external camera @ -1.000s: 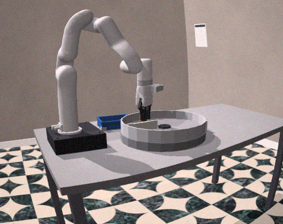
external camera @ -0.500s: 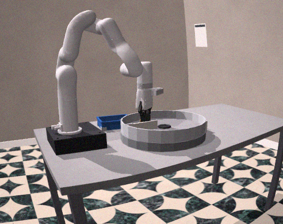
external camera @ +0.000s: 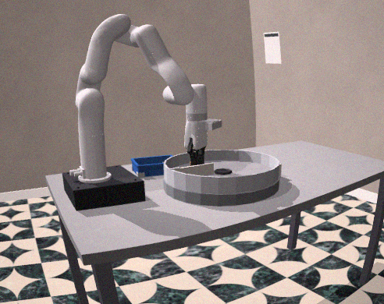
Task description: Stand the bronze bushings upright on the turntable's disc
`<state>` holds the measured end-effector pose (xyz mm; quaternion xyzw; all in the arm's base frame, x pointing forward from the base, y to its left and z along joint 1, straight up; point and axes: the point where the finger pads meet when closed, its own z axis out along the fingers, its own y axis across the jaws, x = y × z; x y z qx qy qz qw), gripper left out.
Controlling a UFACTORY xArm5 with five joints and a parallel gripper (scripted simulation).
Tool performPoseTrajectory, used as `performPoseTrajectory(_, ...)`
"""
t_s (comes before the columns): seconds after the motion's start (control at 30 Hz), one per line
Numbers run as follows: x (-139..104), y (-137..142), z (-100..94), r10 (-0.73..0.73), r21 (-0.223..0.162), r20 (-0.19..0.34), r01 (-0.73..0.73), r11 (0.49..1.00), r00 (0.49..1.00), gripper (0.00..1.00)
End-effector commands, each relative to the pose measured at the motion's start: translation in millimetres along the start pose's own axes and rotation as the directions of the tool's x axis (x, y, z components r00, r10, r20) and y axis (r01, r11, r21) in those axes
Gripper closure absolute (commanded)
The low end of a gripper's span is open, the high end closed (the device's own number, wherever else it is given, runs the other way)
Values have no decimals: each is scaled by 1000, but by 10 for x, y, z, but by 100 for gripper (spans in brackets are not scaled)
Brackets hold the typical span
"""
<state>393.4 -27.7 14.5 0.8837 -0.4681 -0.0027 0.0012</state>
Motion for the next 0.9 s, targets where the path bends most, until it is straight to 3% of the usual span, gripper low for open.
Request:
performPoseTrajectory(0.0, 9, -12, -11, 0, 3, -2, 0, 1000, 1000, 100)
performPoseTrajectory(0.87, 10, -13, 43, 0, 3, -2, 0, 1000, 1000, 100)
